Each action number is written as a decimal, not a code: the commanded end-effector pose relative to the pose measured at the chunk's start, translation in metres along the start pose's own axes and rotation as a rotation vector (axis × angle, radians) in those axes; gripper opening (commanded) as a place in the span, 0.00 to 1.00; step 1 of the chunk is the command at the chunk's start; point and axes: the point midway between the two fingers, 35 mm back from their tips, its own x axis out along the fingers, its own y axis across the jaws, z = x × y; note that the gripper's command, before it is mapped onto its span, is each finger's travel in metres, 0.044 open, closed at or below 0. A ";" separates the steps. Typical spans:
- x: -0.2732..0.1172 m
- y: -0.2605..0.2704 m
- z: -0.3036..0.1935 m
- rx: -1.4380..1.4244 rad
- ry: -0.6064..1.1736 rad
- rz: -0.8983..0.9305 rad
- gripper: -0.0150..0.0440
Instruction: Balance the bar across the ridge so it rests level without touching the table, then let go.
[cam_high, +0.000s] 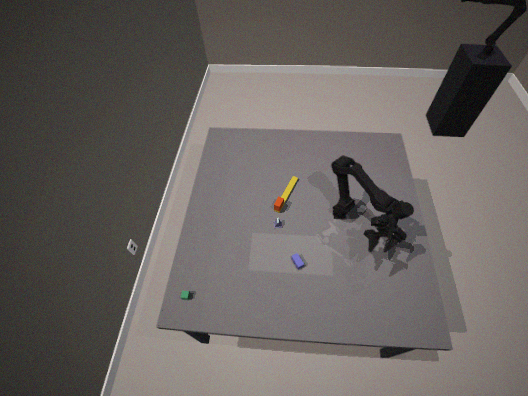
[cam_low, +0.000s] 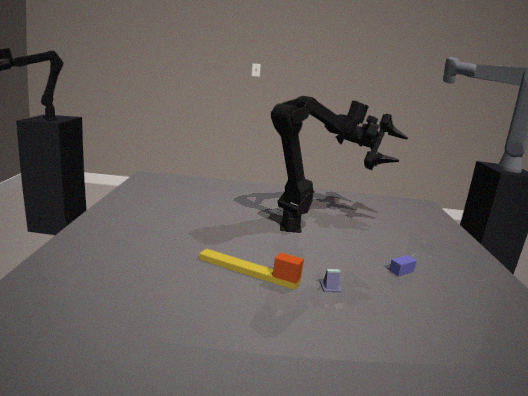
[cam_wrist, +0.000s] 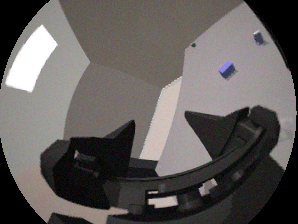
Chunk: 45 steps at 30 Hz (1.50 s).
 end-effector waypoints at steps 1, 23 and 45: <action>0.001 0.000 0.000 0.000 -0.001 -0.001 0.89; 0.065 -0.035 0.043 -0.058 -0.090 -0.185 0.79; 0.112 -0.087 0.102 -0.102 -0.157 -0.396 0.79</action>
